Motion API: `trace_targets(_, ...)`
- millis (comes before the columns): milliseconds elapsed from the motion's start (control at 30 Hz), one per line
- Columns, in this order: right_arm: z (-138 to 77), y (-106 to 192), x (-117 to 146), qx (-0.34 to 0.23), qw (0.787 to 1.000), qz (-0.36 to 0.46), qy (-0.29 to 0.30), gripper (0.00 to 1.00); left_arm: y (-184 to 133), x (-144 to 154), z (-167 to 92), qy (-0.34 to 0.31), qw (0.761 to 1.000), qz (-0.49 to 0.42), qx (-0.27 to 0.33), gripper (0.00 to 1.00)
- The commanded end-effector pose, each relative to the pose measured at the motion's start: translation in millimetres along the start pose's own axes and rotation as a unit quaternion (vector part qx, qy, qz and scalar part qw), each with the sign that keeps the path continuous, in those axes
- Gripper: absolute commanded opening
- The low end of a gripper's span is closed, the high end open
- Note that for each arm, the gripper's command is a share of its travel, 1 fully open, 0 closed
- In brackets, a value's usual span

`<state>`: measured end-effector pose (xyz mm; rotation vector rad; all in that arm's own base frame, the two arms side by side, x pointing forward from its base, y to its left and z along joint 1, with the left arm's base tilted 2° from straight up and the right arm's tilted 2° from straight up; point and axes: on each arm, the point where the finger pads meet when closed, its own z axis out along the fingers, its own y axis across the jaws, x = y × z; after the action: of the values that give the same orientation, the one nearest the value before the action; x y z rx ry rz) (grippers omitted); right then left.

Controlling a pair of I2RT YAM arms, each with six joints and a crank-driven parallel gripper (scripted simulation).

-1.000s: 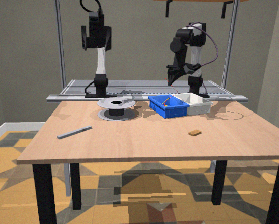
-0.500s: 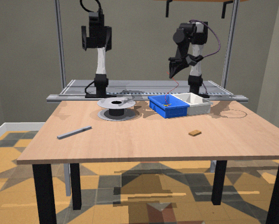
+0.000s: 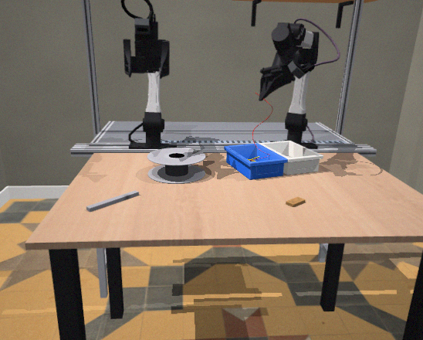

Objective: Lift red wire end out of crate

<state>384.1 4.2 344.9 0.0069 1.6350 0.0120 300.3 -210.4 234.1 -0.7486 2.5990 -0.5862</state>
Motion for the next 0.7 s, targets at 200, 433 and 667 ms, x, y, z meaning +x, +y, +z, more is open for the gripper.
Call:
trace_targets(200,-3,-2,-15,-0.001,0.999,-0.006,-0.032,1.0,-42,-19,-62,-0.063,0.987,0.002,0.15,0.0)
trace_targets(433,-3,-2,-15,-0.001,0.999,-0.006,-0.032,1.0,-58,-27,-99,-0.093,0.971,0.002,0.218,0.0)
trace_targets(667,-3,-2,-15,-0.001,0.999,-0.006,-0.032,1.0,-77,-37,-140,-0.127,0.948,0.001,0.293,0.0)
